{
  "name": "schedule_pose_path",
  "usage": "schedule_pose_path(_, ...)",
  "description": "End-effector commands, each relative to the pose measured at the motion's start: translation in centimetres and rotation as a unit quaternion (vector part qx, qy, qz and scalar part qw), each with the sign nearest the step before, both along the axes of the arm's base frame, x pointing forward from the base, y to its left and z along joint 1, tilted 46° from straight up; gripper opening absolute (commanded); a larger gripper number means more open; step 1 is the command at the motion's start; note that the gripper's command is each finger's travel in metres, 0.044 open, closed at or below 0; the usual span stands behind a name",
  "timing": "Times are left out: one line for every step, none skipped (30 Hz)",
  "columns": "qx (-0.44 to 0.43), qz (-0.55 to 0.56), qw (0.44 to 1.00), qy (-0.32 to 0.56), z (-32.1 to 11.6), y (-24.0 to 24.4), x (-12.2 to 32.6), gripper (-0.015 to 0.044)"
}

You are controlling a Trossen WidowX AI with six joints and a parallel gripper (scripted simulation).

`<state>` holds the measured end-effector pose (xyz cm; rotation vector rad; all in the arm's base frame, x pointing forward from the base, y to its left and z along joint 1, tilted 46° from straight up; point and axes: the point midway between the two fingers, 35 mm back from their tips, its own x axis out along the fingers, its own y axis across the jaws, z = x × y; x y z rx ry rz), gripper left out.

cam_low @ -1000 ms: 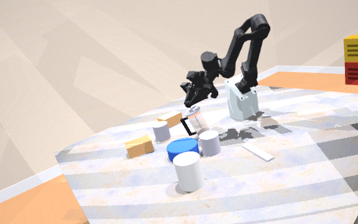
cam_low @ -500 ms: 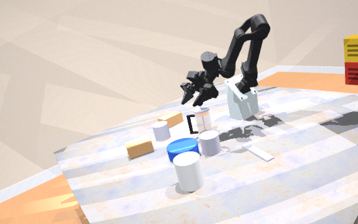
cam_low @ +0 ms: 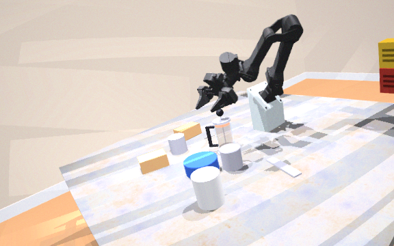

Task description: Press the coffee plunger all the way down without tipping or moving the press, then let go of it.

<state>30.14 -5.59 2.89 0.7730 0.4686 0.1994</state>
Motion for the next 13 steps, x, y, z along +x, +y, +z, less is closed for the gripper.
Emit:
schedule_pose_path(-0.006, 0.007, 1.0, 0.003, 1.5, -1.3, -0.7, 0.044)
schedule_pose_path(-0.006, 0.01, 1.0, 0.006, 1.9, -1.6, -1.1, 0.044)
schedule_pose_path(-0.006, 0.013, 1.0, 0.007, 2.4, -1.9, -1.5, 0.044)
schedule_pose_path(-0.005, 0.015, 1.0, 0.008, 3.0, -2.1, -2.0, 0.044)
schedule_pose_path(-0.003, 0.018, 1.0, 0.009, 3.6, -2.3, -2.5, 0.044)
schedule_pose_path(0.0, 0.019, 1.0, 0.01, 4.2, -2.4, -3.0, 0.044)
schedule_pose_path(0.001, 0.021, 1.0, 0.008, 4.9, -2.5, -3.5, 0.044)
schedule_pose_path(0.003, 0.022, 1.0, 0.007, 5.4, -2.5, -4.0, 0.044)
schedule_pose_path(0.004, 0.023, 1.0, 0.005, 5.8, -2.6, -4.3, 0.044)
schedule_pose_path(0.004, 0.023, 1.0, 0.005, 5.9, -2.6, -4.4, 0.044)
schedule_pose_path(0.004, 0.023, 1.0, 0.005, 5.9, -2.6, -4.4, 0.044)
schedule_pose_path(0.004, 0.023, 1.0, 0.005, 5.9, -2.6, -4.4, 0.044)
schedule_pose_path(0.004, 0.023, 1.0, 0.005, 5.9, -2.6, -4.4, 0.044)
